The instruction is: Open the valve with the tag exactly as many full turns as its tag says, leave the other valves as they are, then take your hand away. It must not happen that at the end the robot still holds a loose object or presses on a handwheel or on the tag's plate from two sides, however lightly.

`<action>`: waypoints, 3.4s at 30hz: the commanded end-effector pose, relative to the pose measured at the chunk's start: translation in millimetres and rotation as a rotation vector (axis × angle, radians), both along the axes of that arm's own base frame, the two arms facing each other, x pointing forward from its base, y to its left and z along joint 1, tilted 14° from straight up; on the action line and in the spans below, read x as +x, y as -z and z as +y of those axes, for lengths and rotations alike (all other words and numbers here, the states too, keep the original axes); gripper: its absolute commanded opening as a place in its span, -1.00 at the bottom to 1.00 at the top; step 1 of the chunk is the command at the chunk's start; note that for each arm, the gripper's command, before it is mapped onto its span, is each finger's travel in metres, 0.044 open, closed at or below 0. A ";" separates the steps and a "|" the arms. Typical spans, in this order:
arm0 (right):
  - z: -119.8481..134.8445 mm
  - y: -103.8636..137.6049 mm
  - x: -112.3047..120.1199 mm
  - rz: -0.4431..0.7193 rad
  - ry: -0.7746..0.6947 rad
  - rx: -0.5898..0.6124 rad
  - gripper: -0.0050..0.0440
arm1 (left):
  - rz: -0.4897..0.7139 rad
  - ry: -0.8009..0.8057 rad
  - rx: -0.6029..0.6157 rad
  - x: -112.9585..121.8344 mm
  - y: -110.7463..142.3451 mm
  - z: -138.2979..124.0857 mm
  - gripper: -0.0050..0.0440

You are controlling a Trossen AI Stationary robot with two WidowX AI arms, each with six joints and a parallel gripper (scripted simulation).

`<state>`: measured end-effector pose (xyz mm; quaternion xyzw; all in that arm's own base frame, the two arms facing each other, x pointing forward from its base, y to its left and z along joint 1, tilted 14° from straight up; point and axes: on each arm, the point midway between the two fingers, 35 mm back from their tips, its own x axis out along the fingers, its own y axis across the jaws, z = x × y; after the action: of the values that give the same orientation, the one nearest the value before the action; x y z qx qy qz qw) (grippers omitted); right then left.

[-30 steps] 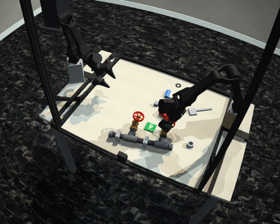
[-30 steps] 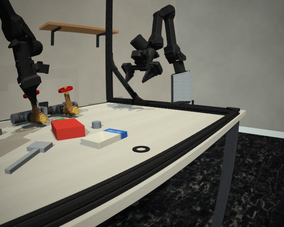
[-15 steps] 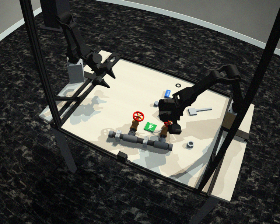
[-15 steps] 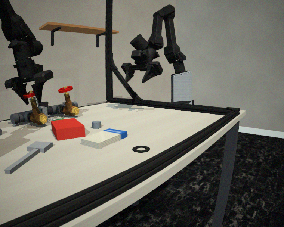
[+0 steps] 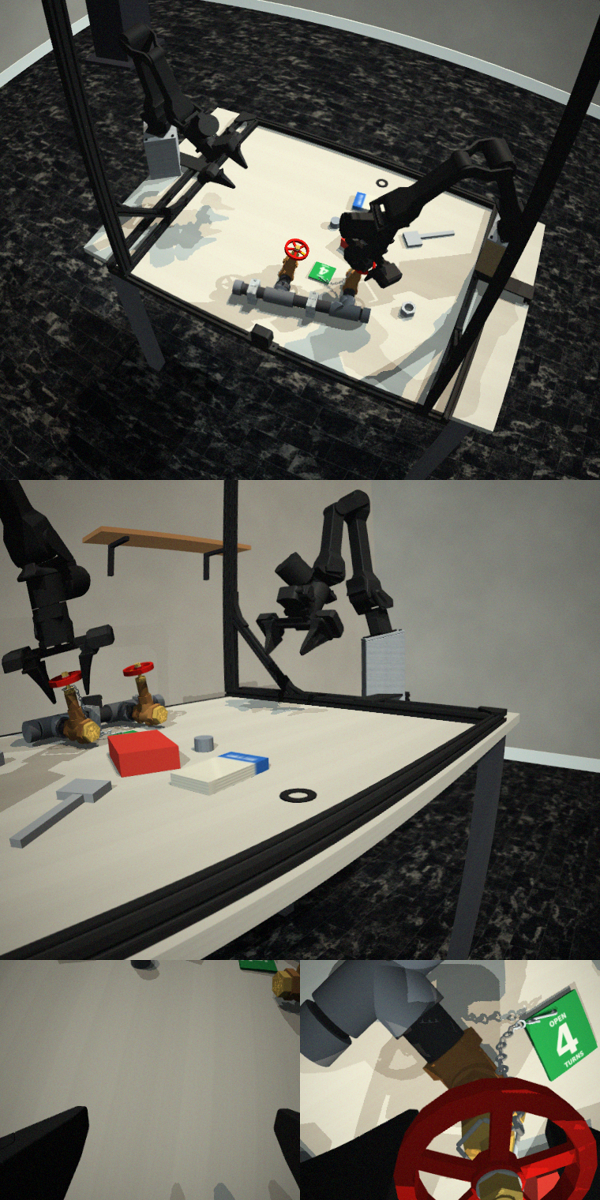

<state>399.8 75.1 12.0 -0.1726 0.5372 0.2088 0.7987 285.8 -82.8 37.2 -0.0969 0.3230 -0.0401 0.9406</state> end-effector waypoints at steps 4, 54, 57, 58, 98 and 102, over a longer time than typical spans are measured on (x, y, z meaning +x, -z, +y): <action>0.0 0.0 0.0 0.001 0.007 0.002 -0.21 | 0.000 0.000 0.000 0.0 0.0 0.0 0.84; 0.0 0.0 0.0 0.250 1.561 0.562 0.84 | 0.000 0.000 0.000 0.0 0.0 0.0 0.84; 0.0 0.0 0.0 0.250 1.561 0.562 0.84 | 0.000 0.000 0.000 0.0 0.0 0.0 0.84; 0.0 0.0 0.0 0.250 1.561 0.562 0.84 | 0.000 0.000 0.000 0.0 0.0 0.0 0.84; 0.0 0.0 0.0 0.093 0.585 0.212 -0.80 | 0.000 0.000 0.000 0.0 0.0 0.0 0.84; 0.0 0.0 0.0 0.062 0.392 0.143 -0.80 | 0.000 0.000 0.000 0.0 0.0 0.0 0.84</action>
<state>399.8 75.1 11.9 0.0669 0.5746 0.0441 0.8145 285.8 -82.8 37.2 -0.0969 0.3230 -0.0401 0.9406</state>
